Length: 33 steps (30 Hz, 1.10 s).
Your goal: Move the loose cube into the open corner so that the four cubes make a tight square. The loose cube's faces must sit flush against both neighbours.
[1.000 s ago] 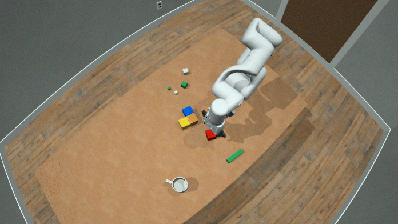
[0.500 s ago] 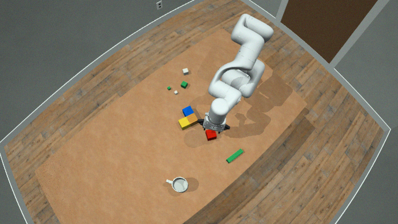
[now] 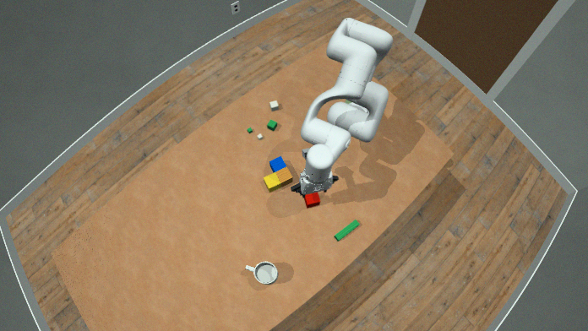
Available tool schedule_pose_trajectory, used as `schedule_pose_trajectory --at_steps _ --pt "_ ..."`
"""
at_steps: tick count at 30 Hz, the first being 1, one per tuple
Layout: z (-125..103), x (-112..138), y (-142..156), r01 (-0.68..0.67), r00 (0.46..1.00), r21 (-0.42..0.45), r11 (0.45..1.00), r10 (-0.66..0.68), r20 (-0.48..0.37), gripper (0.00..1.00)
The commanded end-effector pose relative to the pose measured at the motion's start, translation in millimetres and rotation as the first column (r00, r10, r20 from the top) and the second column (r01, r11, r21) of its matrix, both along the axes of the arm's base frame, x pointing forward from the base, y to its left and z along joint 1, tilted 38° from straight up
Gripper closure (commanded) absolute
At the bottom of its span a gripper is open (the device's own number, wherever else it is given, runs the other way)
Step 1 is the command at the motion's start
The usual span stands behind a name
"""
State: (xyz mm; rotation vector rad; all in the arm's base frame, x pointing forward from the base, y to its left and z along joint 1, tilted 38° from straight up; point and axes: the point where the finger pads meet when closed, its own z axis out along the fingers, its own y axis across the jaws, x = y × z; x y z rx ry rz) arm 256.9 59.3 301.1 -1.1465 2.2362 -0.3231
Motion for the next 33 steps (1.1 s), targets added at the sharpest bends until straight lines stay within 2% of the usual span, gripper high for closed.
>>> schedule_pose_trajectory --at_steps 1,20,33 --pt "2 0 0 -0.014 1.0 -0.004 1.0 0.014 0.0 0.21" --pt "0 2 0 -0.014 1.0 -0.004 1.0 0.014 0.0 0.21" --pt "-11 10 1 -0.014 1.0 -0.004 1.0 0.014 0.0 0.21"
